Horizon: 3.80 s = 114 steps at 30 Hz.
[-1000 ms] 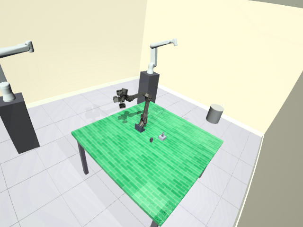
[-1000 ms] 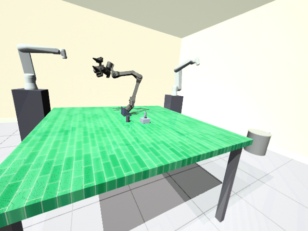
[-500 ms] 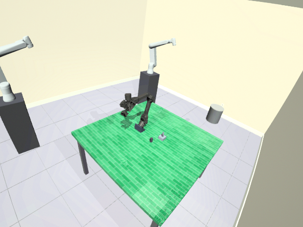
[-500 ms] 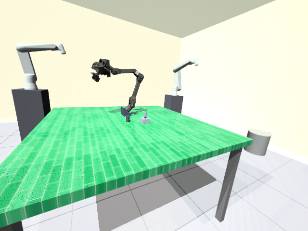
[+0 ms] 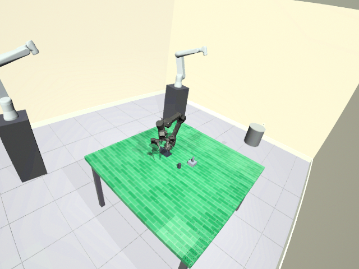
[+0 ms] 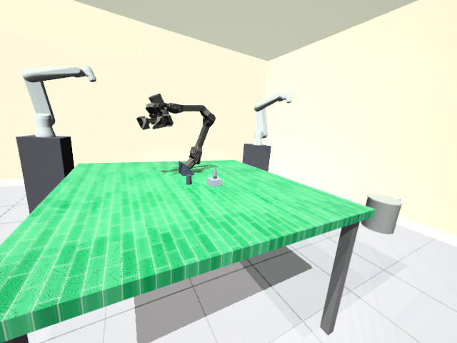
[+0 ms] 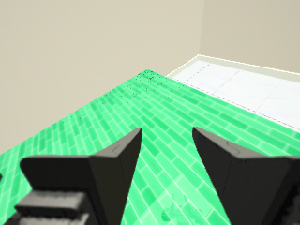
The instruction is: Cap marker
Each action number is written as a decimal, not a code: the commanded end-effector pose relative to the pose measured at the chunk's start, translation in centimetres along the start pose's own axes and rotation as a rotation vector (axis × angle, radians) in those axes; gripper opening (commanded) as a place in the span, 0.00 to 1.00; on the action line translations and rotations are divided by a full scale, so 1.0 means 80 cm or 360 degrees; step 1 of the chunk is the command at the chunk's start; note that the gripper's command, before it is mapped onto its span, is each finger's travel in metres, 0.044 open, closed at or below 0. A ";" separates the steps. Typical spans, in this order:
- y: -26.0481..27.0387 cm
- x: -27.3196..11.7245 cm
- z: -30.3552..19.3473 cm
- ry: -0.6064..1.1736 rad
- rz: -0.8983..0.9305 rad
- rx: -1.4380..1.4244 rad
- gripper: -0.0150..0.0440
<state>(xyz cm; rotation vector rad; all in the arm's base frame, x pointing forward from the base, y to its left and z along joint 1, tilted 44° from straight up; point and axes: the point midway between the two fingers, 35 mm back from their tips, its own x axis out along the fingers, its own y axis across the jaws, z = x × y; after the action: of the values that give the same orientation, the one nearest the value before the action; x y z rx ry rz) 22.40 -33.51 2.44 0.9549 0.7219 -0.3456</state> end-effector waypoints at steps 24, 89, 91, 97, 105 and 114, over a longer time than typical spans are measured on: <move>0.194 0.022 -0.241 0.1188 0.1733 -0.3115 0.68; 0.186 0.084 -0.354 0.1182 0.1738 -0.3114 0.59; 0.186 0.084 -0.354 0.1182 0.1738 -0.3114 0.54; 0.186 0.084 -0.354 0.1182 0.1738 -0.3114 0.47; 0.188 0.083 -0.346 0.1183 0.1736 -0.3115 0.25; 0.191 0.071 -0.320 0.1185 0.1733 -0.3116 0.25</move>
<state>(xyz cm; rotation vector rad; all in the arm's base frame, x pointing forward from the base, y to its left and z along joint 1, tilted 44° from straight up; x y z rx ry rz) 24.53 -2.94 -2.05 -0.5868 0.6881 1.5517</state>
